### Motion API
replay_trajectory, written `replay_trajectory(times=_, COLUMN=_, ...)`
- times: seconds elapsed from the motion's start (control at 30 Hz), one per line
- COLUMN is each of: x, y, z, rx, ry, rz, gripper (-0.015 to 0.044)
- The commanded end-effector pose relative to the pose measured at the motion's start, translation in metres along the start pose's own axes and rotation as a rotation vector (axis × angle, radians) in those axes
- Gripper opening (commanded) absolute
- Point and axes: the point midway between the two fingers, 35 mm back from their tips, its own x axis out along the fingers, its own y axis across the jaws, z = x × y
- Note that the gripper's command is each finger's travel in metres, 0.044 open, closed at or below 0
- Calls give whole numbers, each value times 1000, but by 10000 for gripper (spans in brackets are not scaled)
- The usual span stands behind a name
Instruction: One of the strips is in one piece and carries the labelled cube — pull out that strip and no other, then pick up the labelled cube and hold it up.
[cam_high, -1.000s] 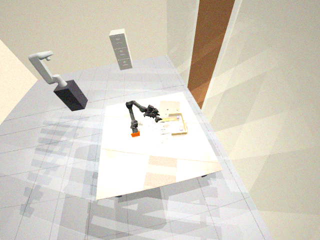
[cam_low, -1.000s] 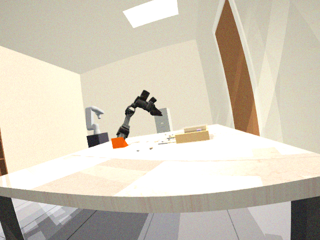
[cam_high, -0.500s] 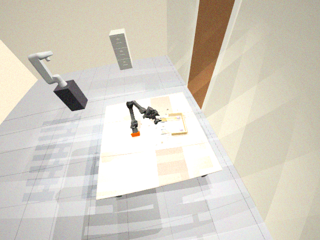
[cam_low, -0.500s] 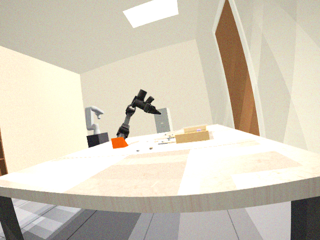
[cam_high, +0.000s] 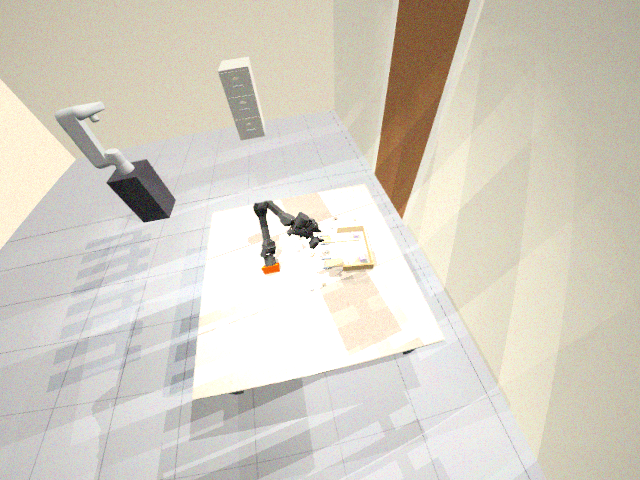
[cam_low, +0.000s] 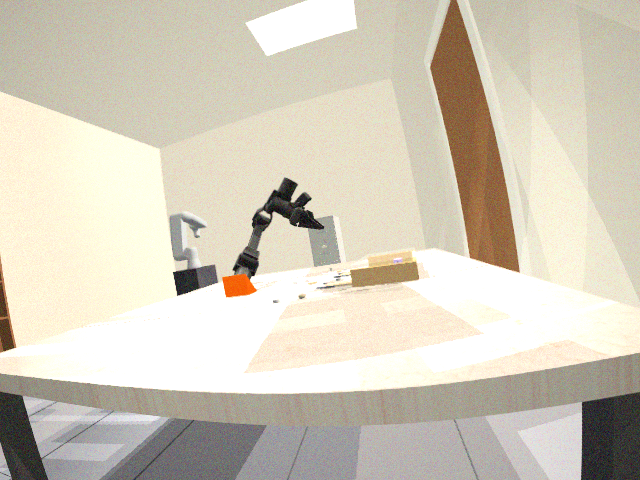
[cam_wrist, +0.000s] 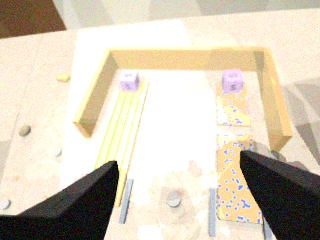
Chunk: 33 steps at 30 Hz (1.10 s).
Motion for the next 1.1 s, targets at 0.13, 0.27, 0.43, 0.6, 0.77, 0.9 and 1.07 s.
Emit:
replay_trajectory(times=0.13, x=54, y=23, z=11, rx=85, ry=270, rz=-12, gripper=137)
replay_trajectory(times=0.27, x=81, y=42, z=6, rx=120, ry=435, rz=-29, gripper=32)
replay_trajectory(times=0.43, x=110, y=71, z=-10, rx=146, ry=653, rz=-59, gripper=0)
replay_trajectory(times=0.6, x=128, y=101, z=-32, rx=162, ry=872, rz=-101, gripper=0)
replay_trajectory(times=0.77, x=129, y=106, z=-36, rx=163, ry=902, rz=-107, gripper=0)
replay_trajectory(times=0.9, x=129, y=107, z=-36, rx=163, ry=902, rz=-107, gripper=0)
replay_trajectory(times=1.07, x=130, y=107, z=-38, rx=163, ry=902, rz=-107, gripper=0)
